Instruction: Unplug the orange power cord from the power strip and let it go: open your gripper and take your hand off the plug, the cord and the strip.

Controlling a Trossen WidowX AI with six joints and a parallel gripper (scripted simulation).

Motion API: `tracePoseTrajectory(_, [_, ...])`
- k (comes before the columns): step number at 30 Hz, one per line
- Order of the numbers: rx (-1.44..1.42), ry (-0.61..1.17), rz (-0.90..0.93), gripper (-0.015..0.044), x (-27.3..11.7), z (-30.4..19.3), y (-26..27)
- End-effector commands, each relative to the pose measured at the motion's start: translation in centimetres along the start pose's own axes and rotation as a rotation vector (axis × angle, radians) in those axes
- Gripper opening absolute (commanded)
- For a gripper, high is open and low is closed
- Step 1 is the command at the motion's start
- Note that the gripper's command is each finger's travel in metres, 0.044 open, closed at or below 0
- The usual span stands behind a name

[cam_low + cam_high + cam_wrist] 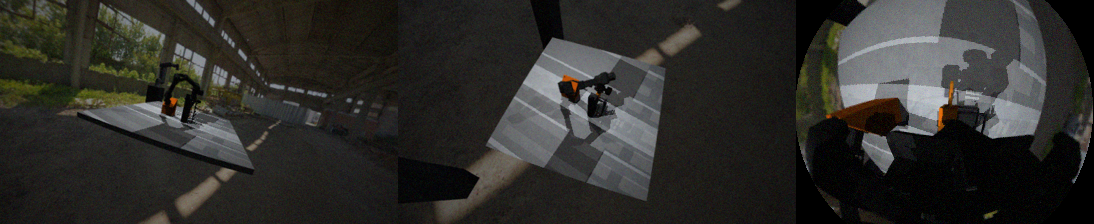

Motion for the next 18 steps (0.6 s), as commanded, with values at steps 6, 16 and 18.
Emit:
tracePoseTrajectory(6, [-0.001,0.001,0.01,0.0,0.1,0.2,0.1])
tracePoseTrajectory(16, [-0.002,-0.001,0.009,0.0,0.0,1.7,0.0])
tracePoseTrajectory(18, [-0.002,-0.001,0.009,0.0,0.0,2.0,-0.1])
Point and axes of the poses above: the point midway between the two fingers, 35 mm back from their tips, its own x axis out along the fingers, its own y axis across the jaws, z = x × y, the point moved 1 cm from there along -x, back along the fingers, and after that the axes turned 1 degree about x, right-handed, at the moved point
